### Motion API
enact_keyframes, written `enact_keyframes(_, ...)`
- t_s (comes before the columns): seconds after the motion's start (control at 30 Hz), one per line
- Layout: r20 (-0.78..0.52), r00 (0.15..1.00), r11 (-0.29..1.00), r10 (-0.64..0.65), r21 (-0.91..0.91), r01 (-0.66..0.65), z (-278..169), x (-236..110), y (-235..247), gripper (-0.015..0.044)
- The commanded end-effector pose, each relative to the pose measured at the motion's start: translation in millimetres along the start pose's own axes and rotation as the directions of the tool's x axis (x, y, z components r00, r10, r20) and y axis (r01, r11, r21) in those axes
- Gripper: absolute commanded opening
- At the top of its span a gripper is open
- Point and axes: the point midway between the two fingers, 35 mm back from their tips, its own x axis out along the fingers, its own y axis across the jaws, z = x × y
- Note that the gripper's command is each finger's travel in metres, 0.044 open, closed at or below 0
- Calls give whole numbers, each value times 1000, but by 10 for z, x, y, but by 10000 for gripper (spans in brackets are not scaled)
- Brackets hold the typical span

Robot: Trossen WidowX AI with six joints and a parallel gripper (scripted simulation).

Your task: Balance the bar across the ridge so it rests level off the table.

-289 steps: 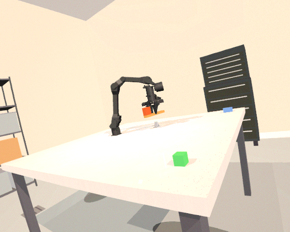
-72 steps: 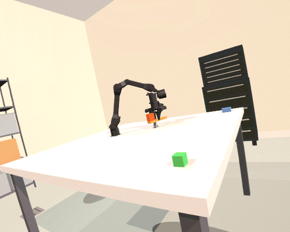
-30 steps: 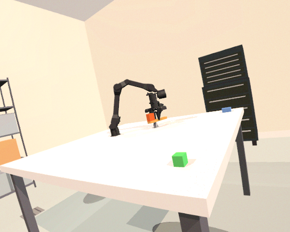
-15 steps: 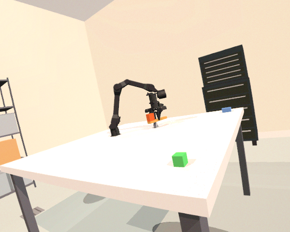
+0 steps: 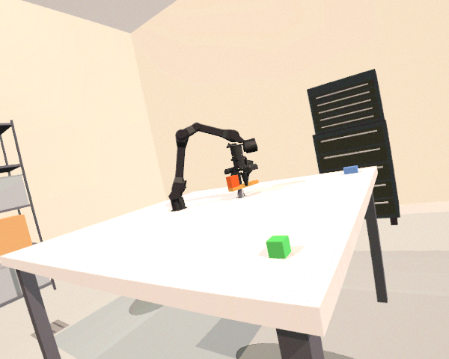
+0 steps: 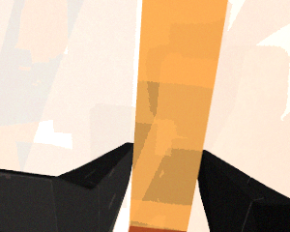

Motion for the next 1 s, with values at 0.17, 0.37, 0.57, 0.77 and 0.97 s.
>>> enact_keyframes(0.17,-1,1000,1000,1,0,-1,-1,1,1,173)
enact_keyframes(0.37,-1,1000,1000,1,0,-1,-1,1,1,185)
enact_keyframes(0.57,-1,1000,1000,1,0,-1,-1,1,1,185)
enact_keyframes(0.77,-1,1000,1000,1,0,-1,-1,1,1,342)
enact_keyframes(0.97,-1,1000,1000,1,0,-1,-1,1,1,440)
